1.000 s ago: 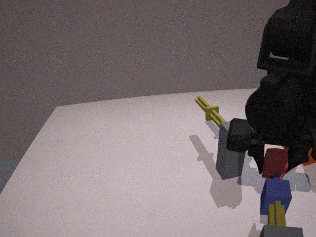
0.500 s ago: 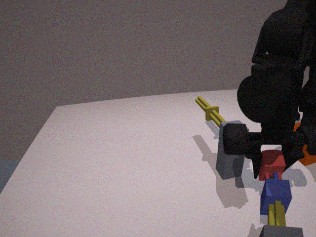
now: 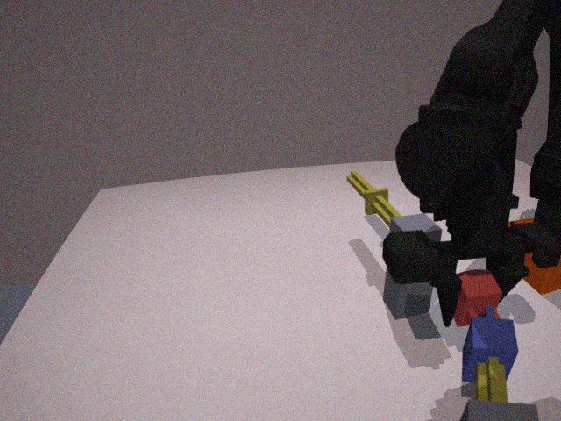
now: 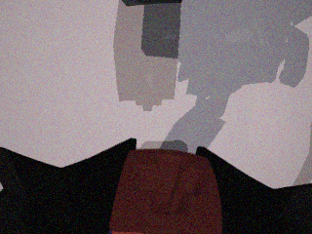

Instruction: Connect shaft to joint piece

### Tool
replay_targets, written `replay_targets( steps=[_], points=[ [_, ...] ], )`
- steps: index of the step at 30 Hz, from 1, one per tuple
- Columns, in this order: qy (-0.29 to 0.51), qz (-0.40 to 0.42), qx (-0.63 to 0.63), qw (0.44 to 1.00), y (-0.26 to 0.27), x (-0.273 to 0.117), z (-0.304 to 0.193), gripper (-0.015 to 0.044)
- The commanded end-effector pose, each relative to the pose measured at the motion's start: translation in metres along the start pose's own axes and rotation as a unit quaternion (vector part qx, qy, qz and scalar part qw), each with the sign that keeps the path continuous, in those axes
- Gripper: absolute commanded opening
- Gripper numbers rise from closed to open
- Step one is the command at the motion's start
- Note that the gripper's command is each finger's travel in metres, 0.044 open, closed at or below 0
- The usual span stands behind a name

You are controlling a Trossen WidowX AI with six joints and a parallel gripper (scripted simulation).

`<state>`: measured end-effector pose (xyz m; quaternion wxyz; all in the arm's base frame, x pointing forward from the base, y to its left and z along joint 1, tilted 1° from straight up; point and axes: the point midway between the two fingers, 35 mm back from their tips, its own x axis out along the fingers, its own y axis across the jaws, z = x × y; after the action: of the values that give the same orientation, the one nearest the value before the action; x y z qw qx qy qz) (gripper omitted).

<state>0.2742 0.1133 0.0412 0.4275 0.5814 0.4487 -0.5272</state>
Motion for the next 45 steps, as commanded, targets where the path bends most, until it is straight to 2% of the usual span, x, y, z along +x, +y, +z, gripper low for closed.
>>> replay_targets(
  steps=[1, 10, 30, 35, 38, 45],
  points=[
    [0.024, -0.003, -0.027, 0.999, 0.0026, 0.0024, 0.0001, 0.0],
    [0.067, -0.012, -0.073, 0.995, 0.0072, 0.0064, -0.0001, 0.0],
    [0.067, -0.014, -0.072, 0.995, 0.0067, 0.0064, -0.0003, 0.0],
    [0.067, -0.014, -0.072, 0.995, 0.0067, 0.0064, -0.0003, 0.0131],
    [0.067, -0.014, -0.072, 0.995, 0.0067, 0.0064, -0.0003, 0.0147],
    [0.067, -0.014, -0.072, 0.995, 0.0067, 0.0064, -0.0003, 0.0331]
  ],
)
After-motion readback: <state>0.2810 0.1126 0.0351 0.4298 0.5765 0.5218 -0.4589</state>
